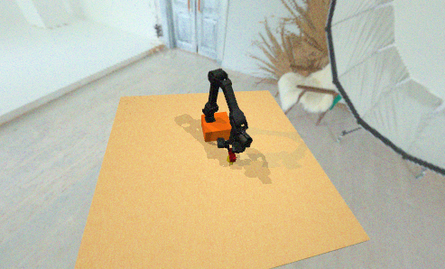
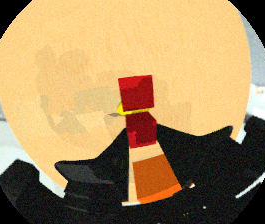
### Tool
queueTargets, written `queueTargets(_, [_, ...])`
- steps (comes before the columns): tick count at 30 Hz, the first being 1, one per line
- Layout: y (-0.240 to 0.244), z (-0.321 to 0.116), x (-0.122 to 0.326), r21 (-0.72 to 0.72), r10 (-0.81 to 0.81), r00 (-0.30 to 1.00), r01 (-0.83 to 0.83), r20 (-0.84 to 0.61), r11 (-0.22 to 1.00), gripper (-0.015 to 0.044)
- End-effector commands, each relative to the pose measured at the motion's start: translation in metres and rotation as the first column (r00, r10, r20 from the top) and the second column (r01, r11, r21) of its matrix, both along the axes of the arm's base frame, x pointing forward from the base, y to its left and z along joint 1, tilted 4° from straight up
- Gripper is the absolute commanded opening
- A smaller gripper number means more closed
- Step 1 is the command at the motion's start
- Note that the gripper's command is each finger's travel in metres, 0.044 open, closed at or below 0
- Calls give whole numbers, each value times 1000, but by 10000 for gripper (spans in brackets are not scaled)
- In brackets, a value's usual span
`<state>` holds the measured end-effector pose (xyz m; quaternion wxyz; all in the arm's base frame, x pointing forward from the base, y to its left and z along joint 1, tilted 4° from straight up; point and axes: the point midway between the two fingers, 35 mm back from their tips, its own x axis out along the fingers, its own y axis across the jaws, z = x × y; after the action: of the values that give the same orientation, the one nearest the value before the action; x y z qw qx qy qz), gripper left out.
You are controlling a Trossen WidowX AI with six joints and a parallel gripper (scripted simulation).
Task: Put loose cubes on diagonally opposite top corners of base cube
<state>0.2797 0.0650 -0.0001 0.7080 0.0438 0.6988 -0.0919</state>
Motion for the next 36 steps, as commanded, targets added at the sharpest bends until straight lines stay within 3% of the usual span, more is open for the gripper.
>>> queueTargets(1, [1, -1, 0, 5, 5, 1000, -5, -1, 1000, 105])
queueTargets(15, [0, -2, 0, 5, 8, 1000, -8, -1, 1000, 105])
queueTargets(19, [0, -2, 0, 5, 8, 1000, -8, -1, 1000, 205])
queueTargets(36, [1, 19, 0, 0, 4, 1000, -4, -1, 1000, 205])
